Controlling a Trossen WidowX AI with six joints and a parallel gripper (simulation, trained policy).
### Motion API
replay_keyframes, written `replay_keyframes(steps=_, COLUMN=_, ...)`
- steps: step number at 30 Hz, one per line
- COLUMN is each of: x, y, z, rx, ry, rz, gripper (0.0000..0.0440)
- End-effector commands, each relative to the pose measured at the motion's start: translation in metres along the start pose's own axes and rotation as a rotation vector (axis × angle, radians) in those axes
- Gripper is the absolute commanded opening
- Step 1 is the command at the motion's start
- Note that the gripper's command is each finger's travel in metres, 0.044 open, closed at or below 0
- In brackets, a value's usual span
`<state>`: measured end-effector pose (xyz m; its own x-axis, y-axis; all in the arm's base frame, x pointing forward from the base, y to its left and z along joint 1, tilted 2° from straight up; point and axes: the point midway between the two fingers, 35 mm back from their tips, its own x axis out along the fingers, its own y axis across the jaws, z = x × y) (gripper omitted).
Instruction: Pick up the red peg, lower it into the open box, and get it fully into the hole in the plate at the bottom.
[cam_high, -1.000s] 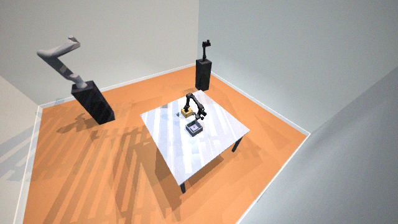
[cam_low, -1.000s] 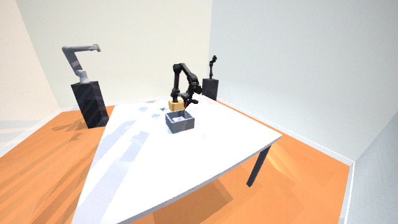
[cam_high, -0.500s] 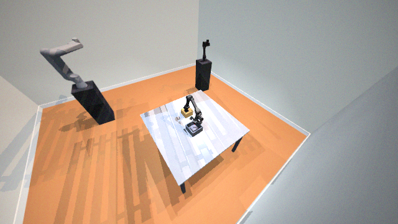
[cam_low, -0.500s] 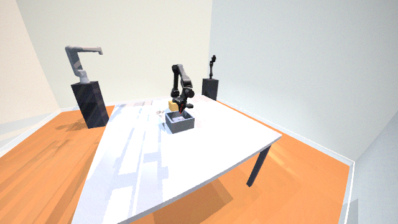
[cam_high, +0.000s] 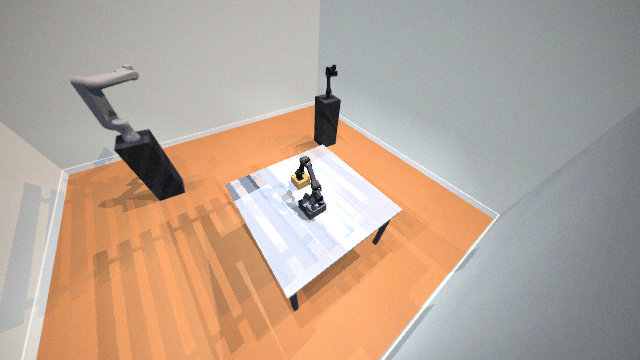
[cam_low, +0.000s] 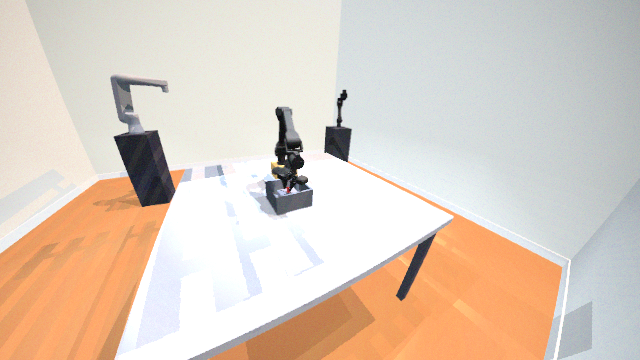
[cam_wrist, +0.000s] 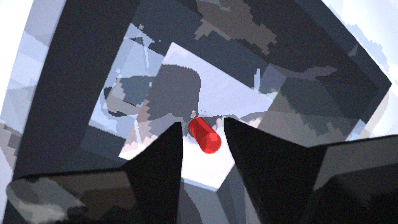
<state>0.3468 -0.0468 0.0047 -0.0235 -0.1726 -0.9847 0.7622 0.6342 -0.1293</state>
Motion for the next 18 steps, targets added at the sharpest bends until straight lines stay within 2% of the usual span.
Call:
replay_keyframes(steps=1, x=0.006, y=0.003, z=0.007, rx=-0.02, ry=0.02, rz=0.018, gripper=0.0205)
replay_keyframes(steps=6, x=0.003, y=0.011, z=0.021, rx=-0.018, ry=0.038, rz=0.052, gripper=0.0311)
replay_keyframes(steps=13, x=-0.005, y=0.029, z=0.041, rx=-0.032, ry=0.057, rz=0.115, gripper=0.0436)
replay_keyframes(steps=18, x=-0.017, y=0.049, z=0.056, rx=-0.039, ry=0.049, rz=0.19, gripper=0.044)
